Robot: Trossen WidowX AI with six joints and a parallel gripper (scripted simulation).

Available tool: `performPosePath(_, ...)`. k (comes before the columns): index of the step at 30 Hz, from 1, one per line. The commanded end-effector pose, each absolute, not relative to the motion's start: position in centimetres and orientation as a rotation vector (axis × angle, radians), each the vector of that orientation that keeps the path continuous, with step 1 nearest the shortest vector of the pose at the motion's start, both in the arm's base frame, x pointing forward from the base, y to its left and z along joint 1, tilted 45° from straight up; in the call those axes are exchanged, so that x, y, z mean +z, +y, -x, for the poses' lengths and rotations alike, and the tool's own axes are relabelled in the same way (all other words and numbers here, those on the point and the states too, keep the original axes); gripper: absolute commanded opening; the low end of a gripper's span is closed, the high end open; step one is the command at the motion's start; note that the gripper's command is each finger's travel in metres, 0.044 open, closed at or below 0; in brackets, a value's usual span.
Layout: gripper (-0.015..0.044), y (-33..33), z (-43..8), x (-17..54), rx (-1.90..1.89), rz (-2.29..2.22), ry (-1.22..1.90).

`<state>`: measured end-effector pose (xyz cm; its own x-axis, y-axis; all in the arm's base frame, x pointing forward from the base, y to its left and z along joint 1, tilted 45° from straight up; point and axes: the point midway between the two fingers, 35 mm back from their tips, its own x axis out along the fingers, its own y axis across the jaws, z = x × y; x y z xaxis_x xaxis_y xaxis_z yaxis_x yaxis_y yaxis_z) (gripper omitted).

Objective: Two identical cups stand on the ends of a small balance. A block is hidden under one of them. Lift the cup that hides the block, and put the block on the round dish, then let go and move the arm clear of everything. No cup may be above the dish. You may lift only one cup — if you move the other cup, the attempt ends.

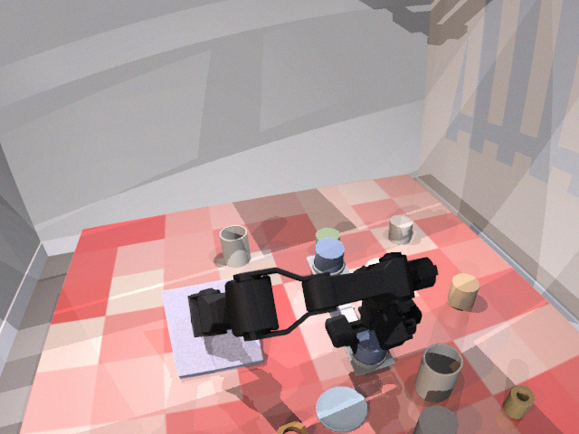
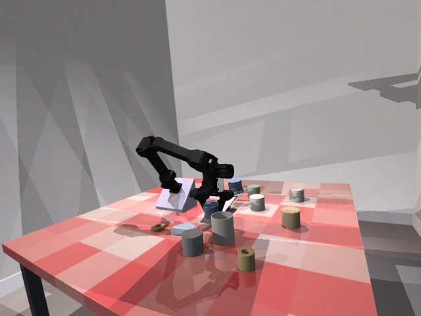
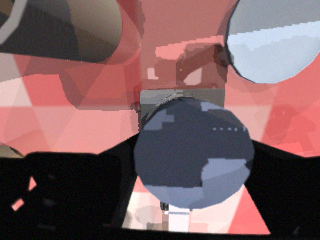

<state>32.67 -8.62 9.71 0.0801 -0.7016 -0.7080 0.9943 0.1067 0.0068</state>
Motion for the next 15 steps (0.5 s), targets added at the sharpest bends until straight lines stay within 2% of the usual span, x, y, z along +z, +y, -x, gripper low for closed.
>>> performPosePath(1, 0.0012, -8.1, -32.8, 10.1, -1.377, -0.581, 0.632)
performPosePath(15, 0.0, -6.8, -33.0, 11.2, -1.375, -0.585, 0.636)
